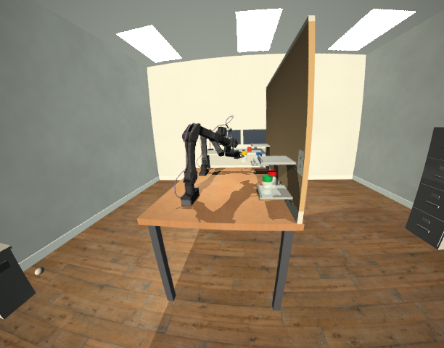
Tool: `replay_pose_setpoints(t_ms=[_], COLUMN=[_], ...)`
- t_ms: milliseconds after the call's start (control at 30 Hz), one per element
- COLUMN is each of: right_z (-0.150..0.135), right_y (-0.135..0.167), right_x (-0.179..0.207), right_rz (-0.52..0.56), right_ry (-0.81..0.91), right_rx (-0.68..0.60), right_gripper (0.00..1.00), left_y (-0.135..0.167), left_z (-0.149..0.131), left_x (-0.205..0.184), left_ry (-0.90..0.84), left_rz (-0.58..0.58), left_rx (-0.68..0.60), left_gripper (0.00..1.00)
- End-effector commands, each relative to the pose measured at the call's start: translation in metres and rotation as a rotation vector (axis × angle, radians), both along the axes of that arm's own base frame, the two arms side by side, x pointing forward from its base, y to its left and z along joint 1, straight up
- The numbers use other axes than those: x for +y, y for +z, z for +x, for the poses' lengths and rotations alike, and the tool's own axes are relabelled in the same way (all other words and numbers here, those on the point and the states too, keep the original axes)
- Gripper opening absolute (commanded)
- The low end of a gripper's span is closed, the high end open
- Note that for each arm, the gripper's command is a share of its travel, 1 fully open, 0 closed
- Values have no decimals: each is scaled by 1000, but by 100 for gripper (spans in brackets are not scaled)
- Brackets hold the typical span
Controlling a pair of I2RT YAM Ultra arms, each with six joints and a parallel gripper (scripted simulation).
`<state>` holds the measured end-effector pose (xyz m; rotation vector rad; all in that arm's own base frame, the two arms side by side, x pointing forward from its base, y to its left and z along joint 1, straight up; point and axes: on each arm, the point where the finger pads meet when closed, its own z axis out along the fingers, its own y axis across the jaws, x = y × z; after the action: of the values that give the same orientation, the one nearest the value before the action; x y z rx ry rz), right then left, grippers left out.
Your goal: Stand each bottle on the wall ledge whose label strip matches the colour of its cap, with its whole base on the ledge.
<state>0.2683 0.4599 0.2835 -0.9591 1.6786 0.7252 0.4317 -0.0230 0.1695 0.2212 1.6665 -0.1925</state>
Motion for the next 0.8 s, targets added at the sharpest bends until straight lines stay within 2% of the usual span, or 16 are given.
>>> replay_pose_setpoints(t_ms=[0,267,500,767], right_z=[2,1,1,1], right_y=[26,25,25,25], right_x=[6,4,4,4], right_rz=[53,52,52,52], right_ry=[4,1,1,1], right_rx=[-35,-32,-32,-32], right_gripper=[89,89,89,89], left_y=[28,24,21,22], left_z=[1,-7,-9,-6], left_x=[2,-8,-28,-32], left_ry=[35,239,254,231], left_rz=[-5,-39,-44,-41], left_rx=[-101,-120,-119,-118], left_gripper=[51,51,51,51])
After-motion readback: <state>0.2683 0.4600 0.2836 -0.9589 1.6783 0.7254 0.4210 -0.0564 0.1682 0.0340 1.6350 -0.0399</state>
